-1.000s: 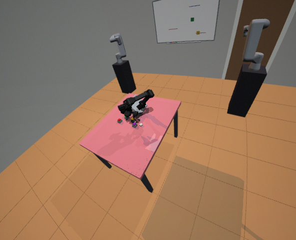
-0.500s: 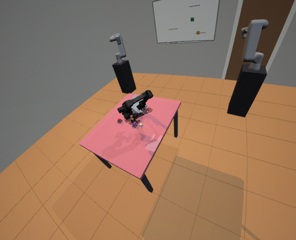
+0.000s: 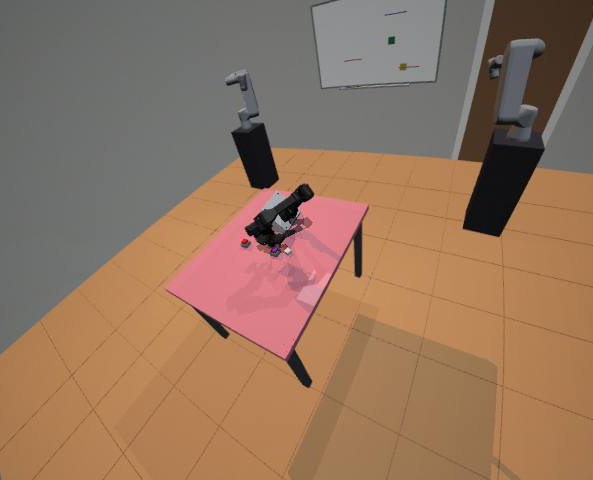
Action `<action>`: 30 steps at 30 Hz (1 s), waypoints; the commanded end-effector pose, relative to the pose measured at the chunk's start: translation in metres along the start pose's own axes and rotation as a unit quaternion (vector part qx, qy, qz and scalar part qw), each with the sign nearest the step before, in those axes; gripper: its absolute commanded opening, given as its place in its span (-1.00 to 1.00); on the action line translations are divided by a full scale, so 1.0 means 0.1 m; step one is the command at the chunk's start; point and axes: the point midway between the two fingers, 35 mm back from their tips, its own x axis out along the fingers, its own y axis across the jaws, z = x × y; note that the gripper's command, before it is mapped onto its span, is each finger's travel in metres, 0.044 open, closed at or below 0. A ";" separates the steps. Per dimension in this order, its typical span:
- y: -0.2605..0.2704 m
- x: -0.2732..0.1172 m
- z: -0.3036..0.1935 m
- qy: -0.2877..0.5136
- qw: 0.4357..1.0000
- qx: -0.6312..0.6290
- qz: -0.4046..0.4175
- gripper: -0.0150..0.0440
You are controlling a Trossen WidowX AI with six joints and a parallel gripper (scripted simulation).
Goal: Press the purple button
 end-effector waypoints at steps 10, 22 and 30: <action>0.00 0.10 0.00 -0.001 1.000 0.002 0.002 -0.42; 0.01 0.30 0.00 -0.001 1.000 0.002 0.003 -0.42; 0.01 0.33 -0.01 -0.001 1.000 0.002 0.003 -0.42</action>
